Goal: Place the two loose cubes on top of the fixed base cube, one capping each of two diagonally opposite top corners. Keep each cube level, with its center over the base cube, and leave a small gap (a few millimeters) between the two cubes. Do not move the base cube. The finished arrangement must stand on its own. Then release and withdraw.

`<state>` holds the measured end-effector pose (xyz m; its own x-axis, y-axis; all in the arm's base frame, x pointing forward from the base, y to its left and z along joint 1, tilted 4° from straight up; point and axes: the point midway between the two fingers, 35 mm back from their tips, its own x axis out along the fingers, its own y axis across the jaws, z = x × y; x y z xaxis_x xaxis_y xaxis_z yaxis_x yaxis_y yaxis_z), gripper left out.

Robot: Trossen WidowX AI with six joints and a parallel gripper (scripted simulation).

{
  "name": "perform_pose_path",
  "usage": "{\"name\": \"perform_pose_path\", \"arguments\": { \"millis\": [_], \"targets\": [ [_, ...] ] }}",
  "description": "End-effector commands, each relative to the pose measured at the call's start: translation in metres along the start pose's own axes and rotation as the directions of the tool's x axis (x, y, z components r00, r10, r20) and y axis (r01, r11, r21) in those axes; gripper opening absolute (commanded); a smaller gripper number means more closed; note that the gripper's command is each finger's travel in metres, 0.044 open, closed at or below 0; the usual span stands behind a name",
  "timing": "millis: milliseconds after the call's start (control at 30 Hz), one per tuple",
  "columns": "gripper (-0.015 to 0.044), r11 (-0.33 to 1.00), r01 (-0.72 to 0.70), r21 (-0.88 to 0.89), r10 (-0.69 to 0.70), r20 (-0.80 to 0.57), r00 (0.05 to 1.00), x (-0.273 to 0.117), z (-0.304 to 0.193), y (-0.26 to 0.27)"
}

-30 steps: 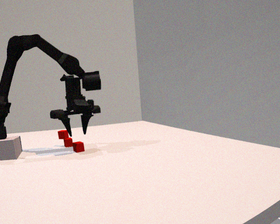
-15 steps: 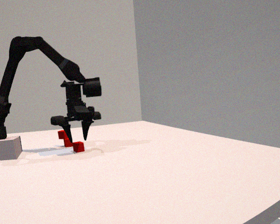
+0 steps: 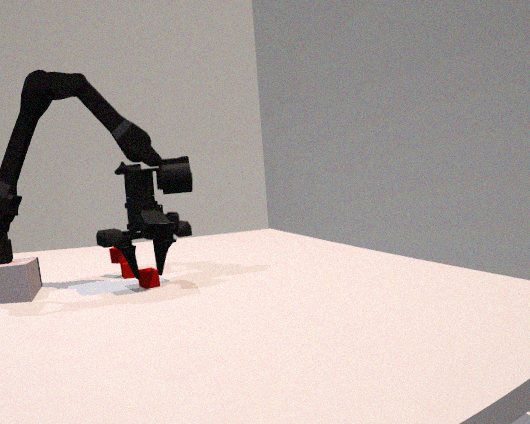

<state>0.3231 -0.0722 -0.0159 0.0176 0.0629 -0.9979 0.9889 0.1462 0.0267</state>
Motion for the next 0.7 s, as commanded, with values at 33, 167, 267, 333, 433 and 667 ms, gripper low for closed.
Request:
{"name": "perform_pose_path", "arguments": {
  "millis": [33, 167, 267, 333, 433, 667],
  "targets": [
    [0.0105, 1.000, 0.004, 0.004, -0.004, 0.000, 1.000, 0.002, 0.000, -0.002],
    [0.0105, 1.000, 0.004, 0.004, -0.004, 0.000, 1.000, 0.000, 0.000, -0.001],
    [0.0105, 1.000, 0.004, 0.004, -0.004, 0.000, 1.000, -0.009, 0.000, 0.000],
    [0.0105, 1.000, 0.004, 0.004, -0.004, 0.000, 1.000, -0.015, 0.001, 0.001],
    [0.0105, 1.000, 0.004, 0.004, -0.004, 0.000, 1.000, -0.024, 0.001, 0.002],
    [0.0105, 1.000, 0.004, 0.004, -0.004, 0.000, 1.000, -0.046, 0.002, 0.004]
  ]
}}
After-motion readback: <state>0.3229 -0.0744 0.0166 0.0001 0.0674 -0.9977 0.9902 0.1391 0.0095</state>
